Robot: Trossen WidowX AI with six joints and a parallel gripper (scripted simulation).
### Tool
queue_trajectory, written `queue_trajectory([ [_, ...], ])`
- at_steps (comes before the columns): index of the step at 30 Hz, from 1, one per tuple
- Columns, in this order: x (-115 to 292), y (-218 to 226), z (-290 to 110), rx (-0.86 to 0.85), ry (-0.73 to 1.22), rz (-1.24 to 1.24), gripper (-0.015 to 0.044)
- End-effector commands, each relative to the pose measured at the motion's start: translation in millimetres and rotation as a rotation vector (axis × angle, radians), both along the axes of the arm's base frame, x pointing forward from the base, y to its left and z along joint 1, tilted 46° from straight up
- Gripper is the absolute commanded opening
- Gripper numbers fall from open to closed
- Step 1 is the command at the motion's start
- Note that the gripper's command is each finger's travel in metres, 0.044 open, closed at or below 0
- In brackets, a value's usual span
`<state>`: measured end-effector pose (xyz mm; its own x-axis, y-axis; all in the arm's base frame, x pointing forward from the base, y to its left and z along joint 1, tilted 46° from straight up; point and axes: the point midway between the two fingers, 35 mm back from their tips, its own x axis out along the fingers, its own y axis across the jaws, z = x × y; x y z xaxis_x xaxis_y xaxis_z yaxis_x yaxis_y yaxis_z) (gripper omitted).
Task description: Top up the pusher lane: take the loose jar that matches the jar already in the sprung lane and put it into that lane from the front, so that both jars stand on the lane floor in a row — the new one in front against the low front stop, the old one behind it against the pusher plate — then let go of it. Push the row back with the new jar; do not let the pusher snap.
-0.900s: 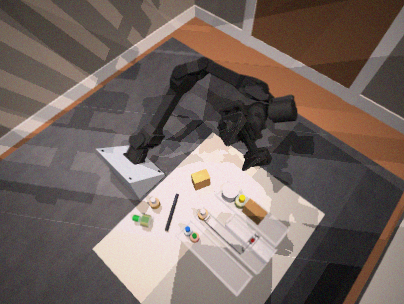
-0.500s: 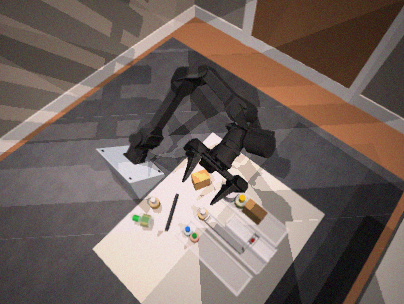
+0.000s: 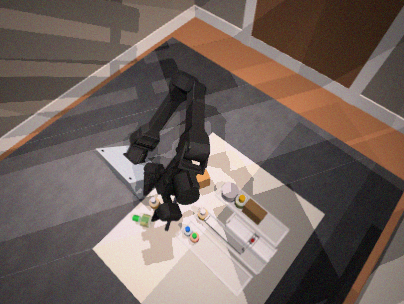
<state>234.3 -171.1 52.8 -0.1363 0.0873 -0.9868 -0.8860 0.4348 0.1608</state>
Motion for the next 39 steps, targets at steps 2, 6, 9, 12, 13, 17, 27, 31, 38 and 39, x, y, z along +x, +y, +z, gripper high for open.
queue_trajectory([
  [2, -48.2, 50.3, -44.9, 0.432, 0.218, -0.797, 0.044],
  [6, -60.6, 69.0, -46.4, 0.57, 0.331, -1.068, 0.044],
  [9, -60.6, 69.0, -46.4, 0.57, 0.331, -1.068, 0.044],
  [12, -60.6, 69.0, -46.4, 0.57, 0.331, -1.068, 0.044],
  [13, -60.6, 69.0, -46.4, 0.57, 0.331, -1.068, 0.044],
  [17, -62.2, 70.3, -45.1, 0.57, 0.331, -1.068, 0.044],
  [27, -61.1, 93.8, -67.9, 0.571, 0.331, -1.067, 0.044],
  [31, -61.7, 98.9, -71.5, 0.572, 0.331, -1.067, 0.044],
  [38, -61.4, 107.0, -79.4, 0.572, 0.331, -1.067, 0.044],
  [39, -61.3, 107.9, -80.3, 0.572, 0.331, -1.067, 0.044],
])
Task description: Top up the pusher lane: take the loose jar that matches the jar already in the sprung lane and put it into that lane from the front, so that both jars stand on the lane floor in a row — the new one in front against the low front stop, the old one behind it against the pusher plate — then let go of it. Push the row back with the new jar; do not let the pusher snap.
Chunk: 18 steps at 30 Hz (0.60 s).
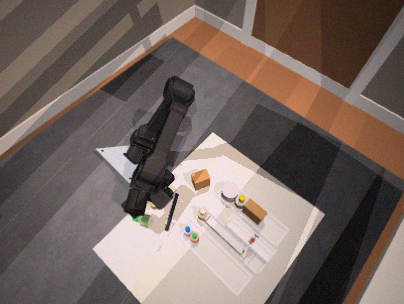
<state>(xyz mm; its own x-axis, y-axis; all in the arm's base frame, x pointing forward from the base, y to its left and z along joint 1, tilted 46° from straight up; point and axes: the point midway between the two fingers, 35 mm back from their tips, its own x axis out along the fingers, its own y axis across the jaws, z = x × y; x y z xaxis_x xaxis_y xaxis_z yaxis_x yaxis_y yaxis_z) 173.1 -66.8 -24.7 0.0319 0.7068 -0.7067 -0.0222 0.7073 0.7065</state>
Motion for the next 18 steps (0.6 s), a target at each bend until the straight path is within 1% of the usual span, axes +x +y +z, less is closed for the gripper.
queue_trajectory([
  [1, 0.0, 4.7, -4.1, 0.005, 0.003, -0.004, 0.044],
  [18, 0.7, 24.2, -22.7, 0.006, 0.003, -0.004, 0.044],
])
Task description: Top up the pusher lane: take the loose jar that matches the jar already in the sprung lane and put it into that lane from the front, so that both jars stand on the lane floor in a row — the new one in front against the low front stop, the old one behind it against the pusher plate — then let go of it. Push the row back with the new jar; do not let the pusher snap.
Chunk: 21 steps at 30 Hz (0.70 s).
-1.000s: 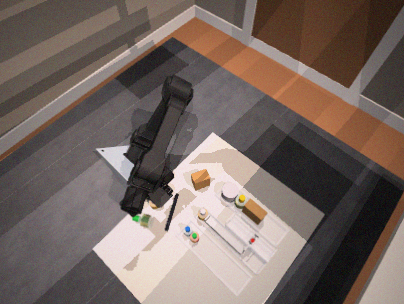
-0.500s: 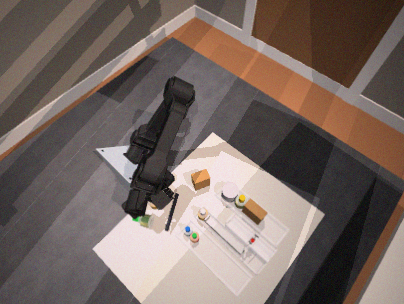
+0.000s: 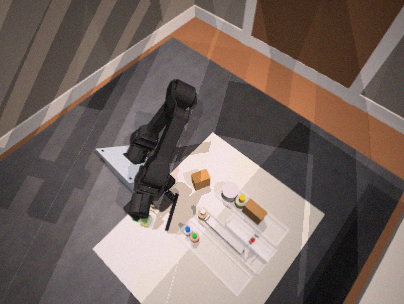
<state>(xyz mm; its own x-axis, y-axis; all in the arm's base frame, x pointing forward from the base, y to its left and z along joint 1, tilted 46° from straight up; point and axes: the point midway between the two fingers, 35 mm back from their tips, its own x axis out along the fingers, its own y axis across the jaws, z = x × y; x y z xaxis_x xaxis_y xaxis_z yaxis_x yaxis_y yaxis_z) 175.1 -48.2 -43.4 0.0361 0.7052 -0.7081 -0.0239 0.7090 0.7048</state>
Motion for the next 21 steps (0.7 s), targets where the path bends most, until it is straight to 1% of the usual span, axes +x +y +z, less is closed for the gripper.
queue_trajectory([
  [1, -1.3, 6.1, -4.5, 0.008, 0.007, -0.002, 0.044],
  [2, -1.3, 6.3, -4.7, 0.009, 0.007, -0.002, 0.044],
  [13, -1.3, 6.3, -4.7, 0.009, 0.007, -0.002, 0.0151],
  [19, -1.3, 6.3, -4.7, 0.009, 0.007, -0.002, 0.0111],
  [21, -1.2, 5.6, -4.0, 0.008, 0.007, -0.002, 0.0059],
])
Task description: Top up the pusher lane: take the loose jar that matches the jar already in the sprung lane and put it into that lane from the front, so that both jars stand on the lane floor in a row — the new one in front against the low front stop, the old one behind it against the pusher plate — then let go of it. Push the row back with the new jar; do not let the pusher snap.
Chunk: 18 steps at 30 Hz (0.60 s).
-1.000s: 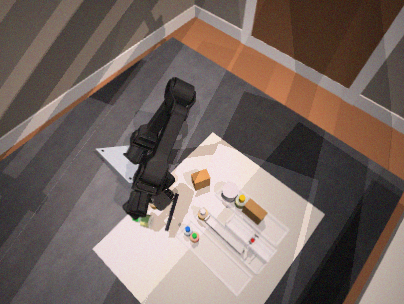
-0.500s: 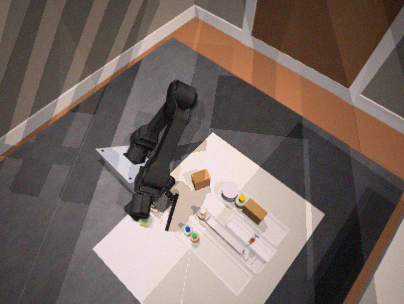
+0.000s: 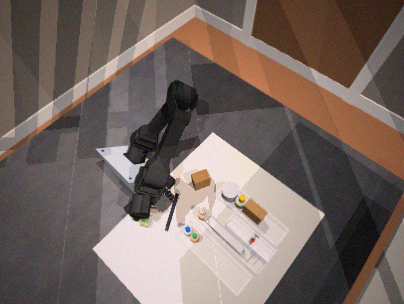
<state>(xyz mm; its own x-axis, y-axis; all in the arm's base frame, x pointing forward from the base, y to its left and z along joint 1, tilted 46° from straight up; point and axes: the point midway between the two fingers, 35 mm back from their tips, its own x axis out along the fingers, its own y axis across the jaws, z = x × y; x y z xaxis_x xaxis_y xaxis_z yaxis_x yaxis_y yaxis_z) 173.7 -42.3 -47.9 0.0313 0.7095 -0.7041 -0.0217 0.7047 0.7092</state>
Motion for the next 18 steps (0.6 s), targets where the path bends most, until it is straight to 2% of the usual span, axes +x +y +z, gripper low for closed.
queue_trajectory([
  [1, 0.6, -2.5, 2.4, 0.002, 0.002, -0.004, 0.0033],
  [3, 1.7, -10.5, 9.5, 0.0, 0.002, -0.004, 0.0],
  [18, -5.9, -67.5, 79.0, 0.0, 0.005, -0.004, 0.0],
])
